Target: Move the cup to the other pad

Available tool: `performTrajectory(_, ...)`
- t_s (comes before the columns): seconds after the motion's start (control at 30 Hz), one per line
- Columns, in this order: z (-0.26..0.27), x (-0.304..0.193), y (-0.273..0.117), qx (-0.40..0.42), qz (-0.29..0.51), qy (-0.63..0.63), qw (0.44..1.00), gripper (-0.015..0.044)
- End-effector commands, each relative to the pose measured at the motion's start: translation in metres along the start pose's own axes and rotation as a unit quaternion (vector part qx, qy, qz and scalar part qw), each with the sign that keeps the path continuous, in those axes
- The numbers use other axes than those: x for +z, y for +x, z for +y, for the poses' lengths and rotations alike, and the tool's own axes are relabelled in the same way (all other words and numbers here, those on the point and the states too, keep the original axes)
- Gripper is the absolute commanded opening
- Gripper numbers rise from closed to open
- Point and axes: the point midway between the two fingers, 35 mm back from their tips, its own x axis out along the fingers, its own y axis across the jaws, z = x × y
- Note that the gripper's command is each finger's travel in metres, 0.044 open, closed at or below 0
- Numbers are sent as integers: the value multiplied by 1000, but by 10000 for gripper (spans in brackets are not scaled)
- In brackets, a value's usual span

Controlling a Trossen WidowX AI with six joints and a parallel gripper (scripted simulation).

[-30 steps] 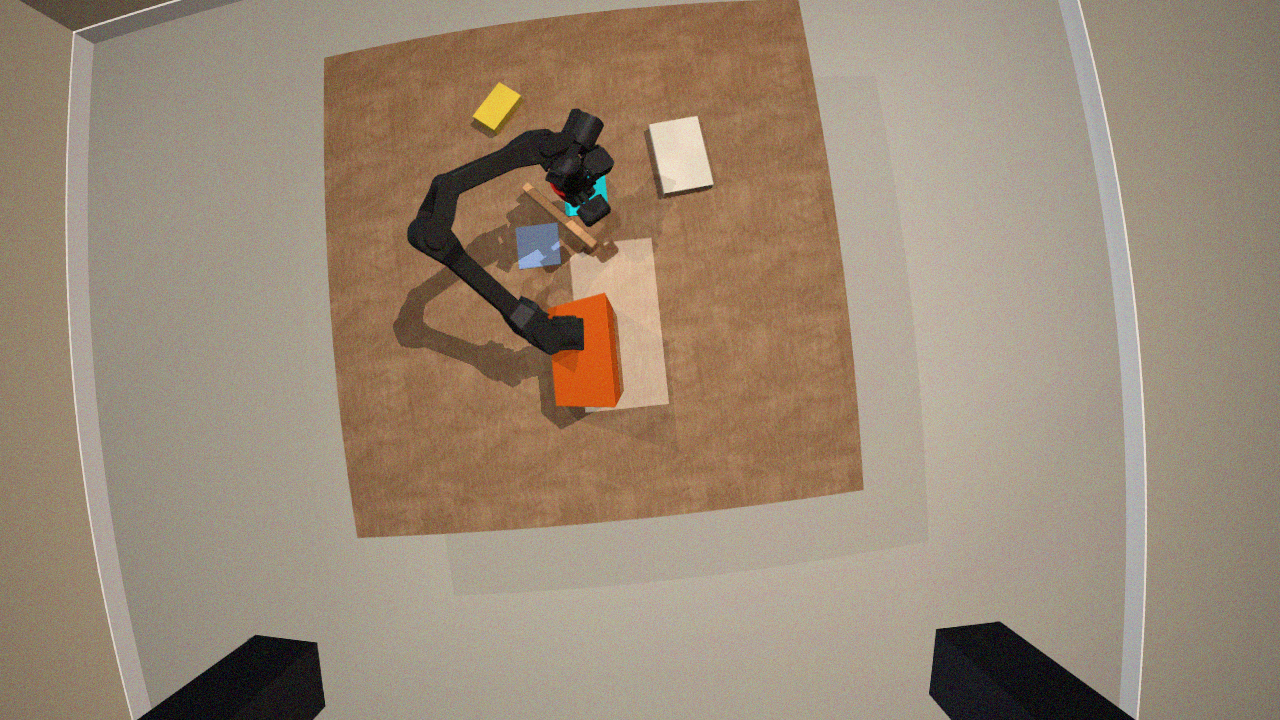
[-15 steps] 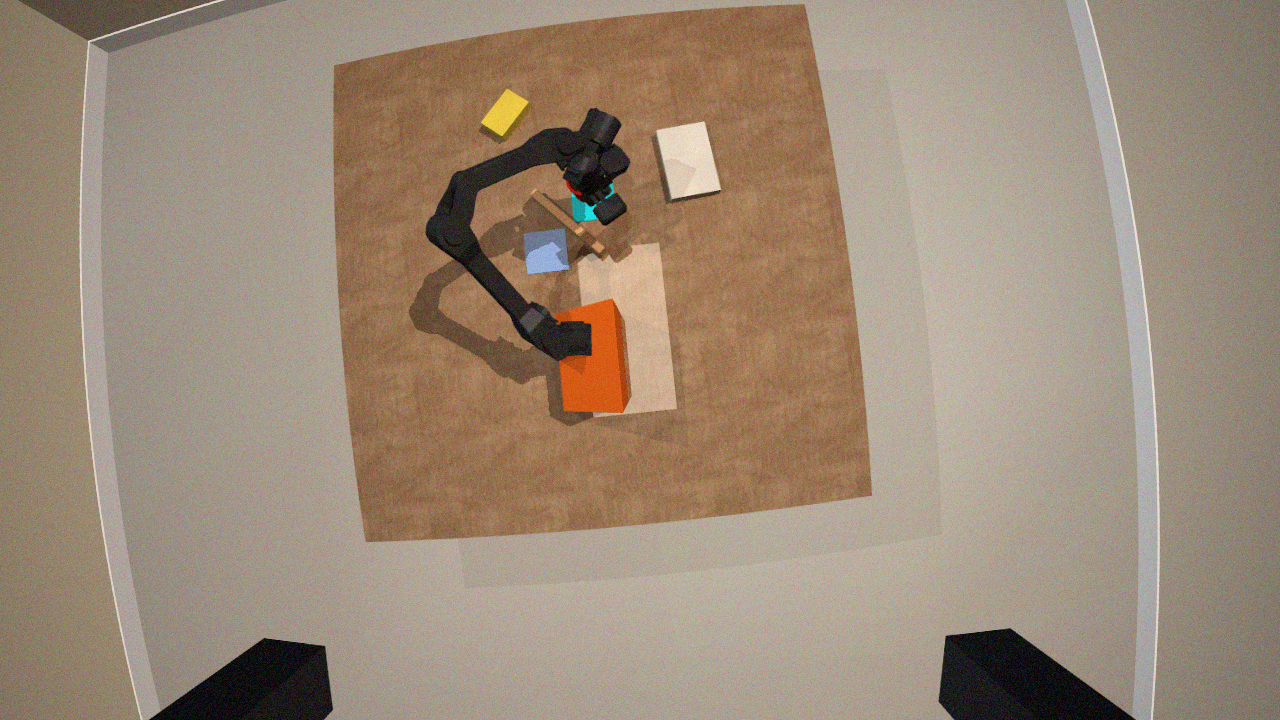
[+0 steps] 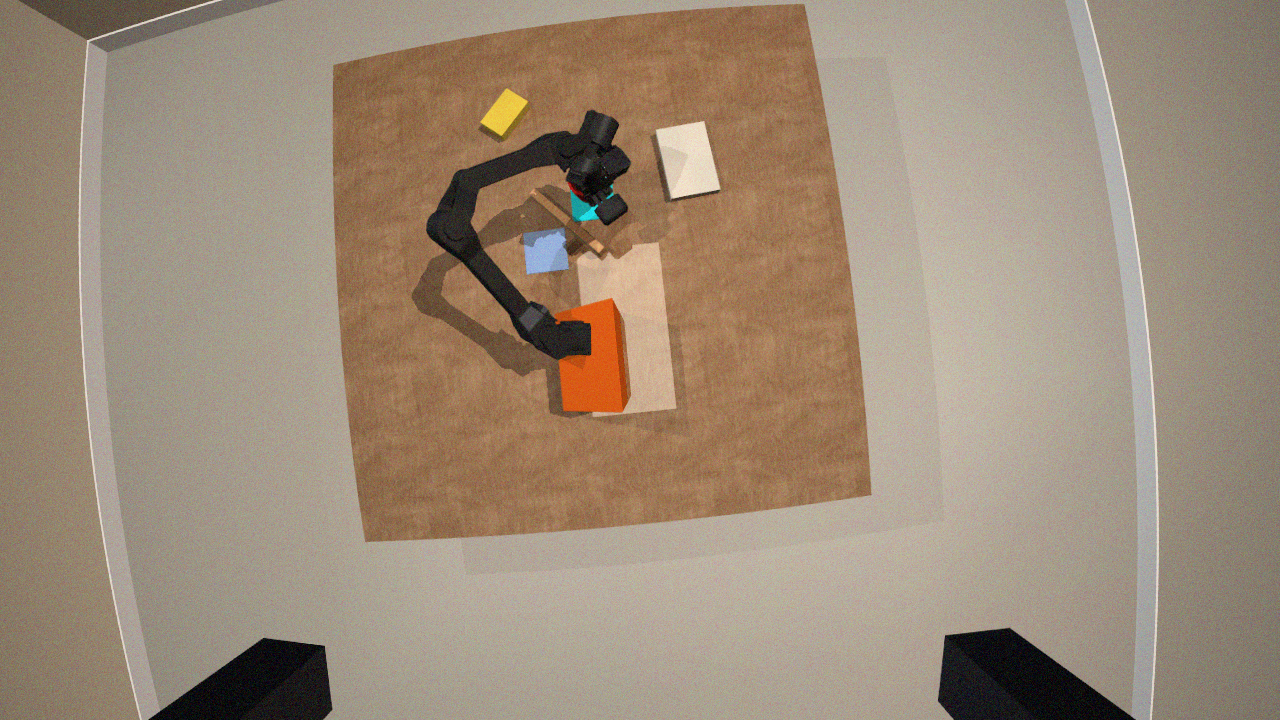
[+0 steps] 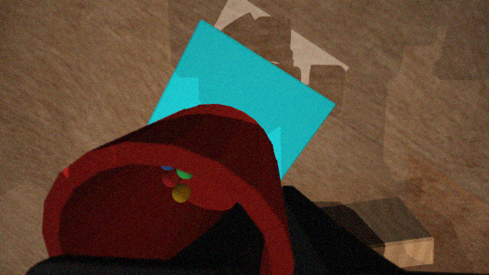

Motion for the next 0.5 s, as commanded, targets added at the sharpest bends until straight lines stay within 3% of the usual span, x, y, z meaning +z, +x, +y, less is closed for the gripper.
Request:
performTrajectory(0.0, -3, -1, 11, -3, 7, 7, 1000, 0)
performTrajectory(0.47, -3, -1, 33, -2, 8, 7, 1000, 0)
